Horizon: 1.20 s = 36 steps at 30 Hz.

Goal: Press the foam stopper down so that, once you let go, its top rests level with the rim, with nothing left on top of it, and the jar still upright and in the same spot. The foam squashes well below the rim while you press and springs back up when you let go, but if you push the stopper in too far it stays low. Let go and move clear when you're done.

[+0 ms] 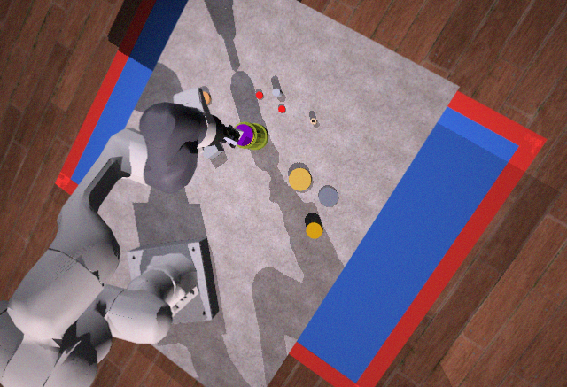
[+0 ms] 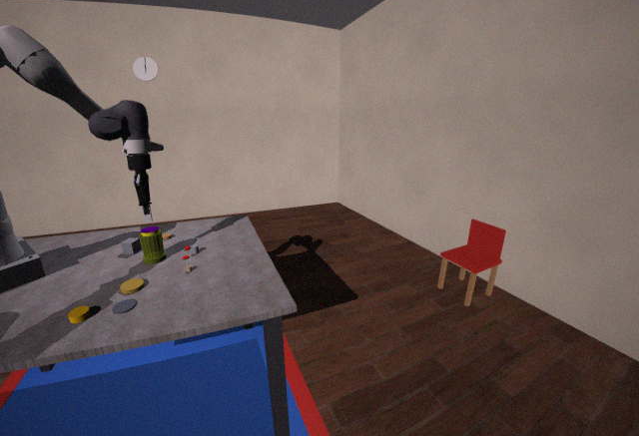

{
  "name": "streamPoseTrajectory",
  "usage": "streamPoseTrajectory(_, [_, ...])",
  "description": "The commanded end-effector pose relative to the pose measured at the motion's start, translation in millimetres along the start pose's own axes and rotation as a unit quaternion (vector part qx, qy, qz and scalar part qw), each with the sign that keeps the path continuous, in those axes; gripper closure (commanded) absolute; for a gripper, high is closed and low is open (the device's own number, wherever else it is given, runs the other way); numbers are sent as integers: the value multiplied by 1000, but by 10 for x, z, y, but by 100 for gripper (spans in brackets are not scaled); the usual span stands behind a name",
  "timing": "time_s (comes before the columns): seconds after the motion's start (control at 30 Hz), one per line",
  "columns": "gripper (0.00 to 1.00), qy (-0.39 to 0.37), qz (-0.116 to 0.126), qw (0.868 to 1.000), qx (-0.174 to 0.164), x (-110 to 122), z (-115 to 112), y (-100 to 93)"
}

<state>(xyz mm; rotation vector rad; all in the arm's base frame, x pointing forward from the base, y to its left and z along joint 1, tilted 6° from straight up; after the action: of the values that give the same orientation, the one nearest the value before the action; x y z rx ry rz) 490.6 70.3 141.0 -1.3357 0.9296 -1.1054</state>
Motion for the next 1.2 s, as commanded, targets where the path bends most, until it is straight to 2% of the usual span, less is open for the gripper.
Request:
streamPoseTrajectory(0.0, [100,-1,1,1000,1,-4,-3,-1])
streamPoseTrajectory(0.47, [100,-1,1,1000,1,-11,-4,2])
streamPoseTrajectory(0.83, [100,-1,1,1000,1,-11,-4,255])
streamPoseTrajectory(1.17, [100,-1,1,1000,1,-11,-4,279])
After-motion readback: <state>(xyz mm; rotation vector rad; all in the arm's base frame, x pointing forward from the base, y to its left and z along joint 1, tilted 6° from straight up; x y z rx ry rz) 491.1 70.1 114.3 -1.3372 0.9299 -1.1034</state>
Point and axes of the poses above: the point where the finger pads meet when closed, its own y axis out along the fingers, its own x axis across the jaws, z = x × y, the point moved 1 cm from there along -y, back along the fingers, and after that the axes turned 10 degrees about -y, right-handed, at the moved point
